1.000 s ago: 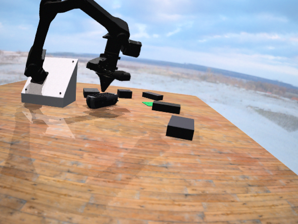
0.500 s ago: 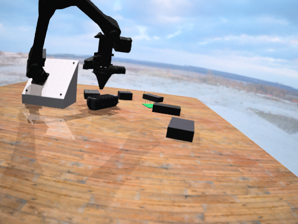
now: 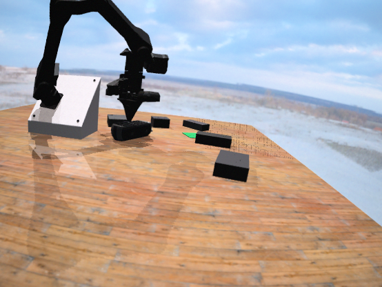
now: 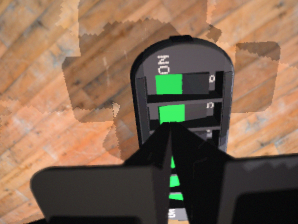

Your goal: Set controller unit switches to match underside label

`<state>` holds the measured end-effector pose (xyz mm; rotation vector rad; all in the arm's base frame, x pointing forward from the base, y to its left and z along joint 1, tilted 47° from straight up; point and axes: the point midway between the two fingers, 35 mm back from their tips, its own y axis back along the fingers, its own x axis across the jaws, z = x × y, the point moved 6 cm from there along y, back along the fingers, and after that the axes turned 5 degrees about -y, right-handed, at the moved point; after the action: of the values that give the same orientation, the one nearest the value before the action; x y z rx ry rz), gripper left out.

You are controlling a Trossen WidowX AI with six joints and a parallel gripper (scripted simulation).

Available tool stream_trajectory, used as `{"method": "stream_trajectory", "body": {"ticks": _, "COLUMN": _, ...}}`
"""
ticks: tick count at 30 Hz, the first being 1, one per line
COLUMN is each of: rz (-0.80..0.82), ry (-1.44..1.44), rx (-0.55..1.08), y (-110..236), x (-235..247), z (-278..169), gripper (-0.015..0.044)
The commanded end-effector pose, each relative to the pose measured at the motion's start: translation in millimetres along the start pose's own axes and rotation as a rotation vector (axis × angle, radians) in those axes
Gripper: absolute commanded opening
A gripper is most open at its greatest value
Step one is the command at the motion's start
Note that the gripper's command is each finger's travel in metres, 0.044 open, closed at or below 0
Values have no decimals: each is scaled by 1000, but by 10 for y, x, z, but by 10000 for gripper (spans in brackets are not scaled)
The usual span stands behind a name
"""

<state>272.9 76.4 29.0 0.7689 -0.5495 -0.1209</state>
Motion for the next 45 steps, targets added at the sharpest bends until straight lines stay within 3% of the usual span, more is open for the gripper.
{"method": "stream_trajectory", "body": {"ticks": 1, "rz": 1, "ry": 3, "rx": -5, "y": -83, "x": -3, "z": 9, "gripper": 0}}
{"method": "stream_trajectory", "body": {"ticks": 25, "rz": 1, "ry": 3, "rx": -6, "y": -204, "x": -4, "z": 14, "gripper": 0}}
{"method": "stream_trajectory", "body": {"ticks": 30, "rz": 0, "ry": 3, "rx": -5, "y": 220, "x": -5, "z": 7, "gripper": 0}}
{"method": "stream_trajectory", "body": {"ticks": 36, "rz": 0, "ry": 4, "rx": -5, "y": 246, "x": -9, "z": -4, "gripper": 0}}
{"method": "stream_trajectory", "body": {"ticks": 45, "rz": -1, "ry": 2, "rx": 0, "y": 251, "x": -238, "z": -654, "gripper": 0}}
